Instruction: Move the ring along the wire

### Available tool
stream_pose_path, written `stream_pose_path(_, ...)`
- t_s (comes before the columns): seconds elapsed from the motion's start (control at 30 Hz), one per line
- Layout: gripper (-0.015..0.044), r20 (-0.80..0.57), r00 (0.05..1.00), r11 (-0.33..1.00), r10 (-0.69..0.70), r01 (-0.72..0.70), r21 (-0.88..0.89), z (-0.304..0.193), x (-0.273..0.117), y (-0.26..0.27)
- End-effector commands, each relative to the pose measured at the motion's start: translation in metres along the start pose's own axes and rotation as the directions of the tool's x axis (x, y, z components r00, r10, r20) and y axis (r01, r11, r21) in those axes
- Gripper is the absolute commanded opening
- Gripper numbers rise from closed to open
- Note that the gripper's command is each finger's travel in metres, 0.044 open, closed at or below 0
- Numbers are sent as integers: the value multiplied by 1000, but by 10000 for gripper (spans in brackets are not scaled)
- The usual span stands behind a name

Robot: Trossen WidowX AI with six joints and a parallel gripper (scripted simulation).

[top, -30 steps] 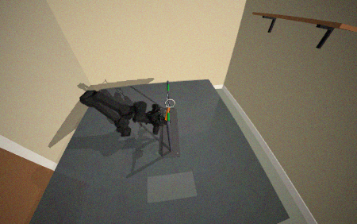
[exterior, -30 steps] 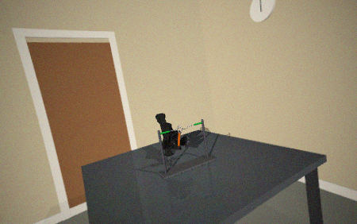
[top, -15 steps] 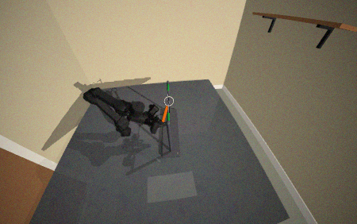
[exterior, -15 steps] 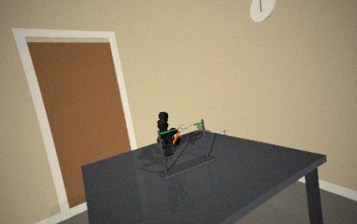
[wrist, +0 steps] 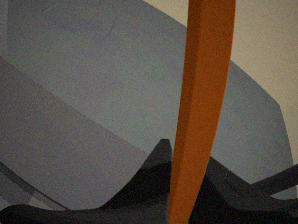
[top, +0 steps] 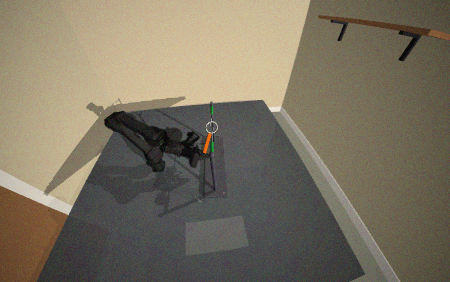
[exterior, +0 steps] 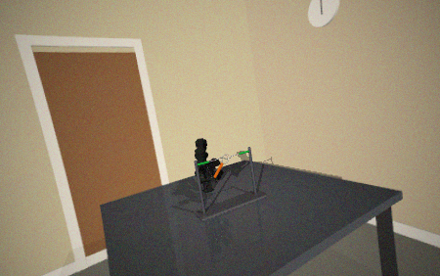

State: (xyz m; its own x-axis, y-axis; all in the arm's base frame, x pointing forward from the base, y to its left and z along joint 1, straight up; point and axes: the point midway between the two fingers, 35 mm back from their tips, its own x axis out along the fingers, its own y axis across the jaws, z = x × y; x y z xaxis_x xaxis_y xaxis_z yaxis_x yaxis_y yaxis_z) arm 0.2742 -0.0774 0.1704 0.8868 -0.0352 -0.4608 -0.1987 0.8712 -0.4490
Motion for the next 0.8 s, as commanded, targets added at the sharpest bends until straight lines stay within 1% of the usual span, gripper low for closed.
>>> stream_pose_path(0.0,-150,6,1000,998,-12,12,56,1,-1,10)
stream_pose_path(0.37,-150,5,999,967,-32,30,254,7,0,44)
stream_pose_path(0.77,-150,-7,999,886,-53,50,460,21,4,77)
